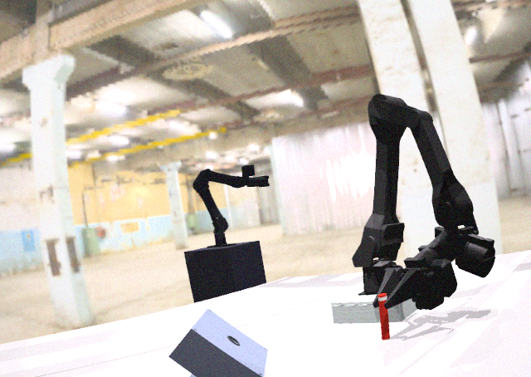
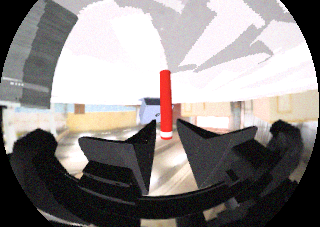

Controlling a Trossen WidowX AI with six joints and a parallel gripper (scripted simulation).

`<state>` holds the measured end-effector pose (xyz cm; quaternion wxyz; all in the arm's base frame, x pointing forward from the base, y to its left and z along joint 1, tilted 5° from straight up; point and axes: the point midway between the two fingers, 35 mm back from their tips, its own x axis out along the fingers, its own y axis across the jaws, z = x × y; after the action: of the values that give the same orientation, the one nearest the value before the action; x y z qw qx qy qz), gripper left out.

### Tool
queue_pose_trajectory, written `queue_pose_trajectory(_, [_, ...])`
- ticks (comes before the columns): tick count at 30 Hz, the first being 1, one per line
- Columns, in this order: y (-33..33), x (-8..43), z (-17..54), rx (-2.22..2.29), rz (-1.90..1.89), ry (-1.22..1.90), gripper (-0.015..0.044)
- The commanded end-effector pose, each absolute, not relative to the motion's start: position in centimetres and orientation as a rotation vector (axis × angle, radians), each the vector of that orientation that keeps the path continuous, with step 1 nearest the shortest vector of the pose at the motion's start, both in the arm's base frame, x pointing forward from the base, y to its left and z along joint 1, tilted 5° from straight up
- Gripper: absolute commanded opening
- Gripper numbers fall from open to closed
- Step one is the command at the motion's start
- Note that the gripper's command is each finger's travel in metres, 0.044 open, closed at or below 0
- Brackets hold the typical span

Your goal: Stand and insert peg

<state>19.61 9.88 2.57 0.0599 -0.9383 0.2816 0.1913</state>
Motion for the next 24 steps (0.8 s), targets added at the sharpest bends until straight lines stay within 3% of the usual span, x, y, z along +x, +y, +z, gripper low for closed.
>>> queue_pose_trajectory(1, [9.88, 19.62, 2.57, -2.841, 0.58, 0.853, 0.013])
queue_pose_trajectory(15, [9.88, 19.62, 2.57, -2.841, 0.58, 0.853, 0.013])
queue_pose_trajectory(24, [9.88, 19.62, 2.57, -2.841, 0.58, 0.853, 0.0366])
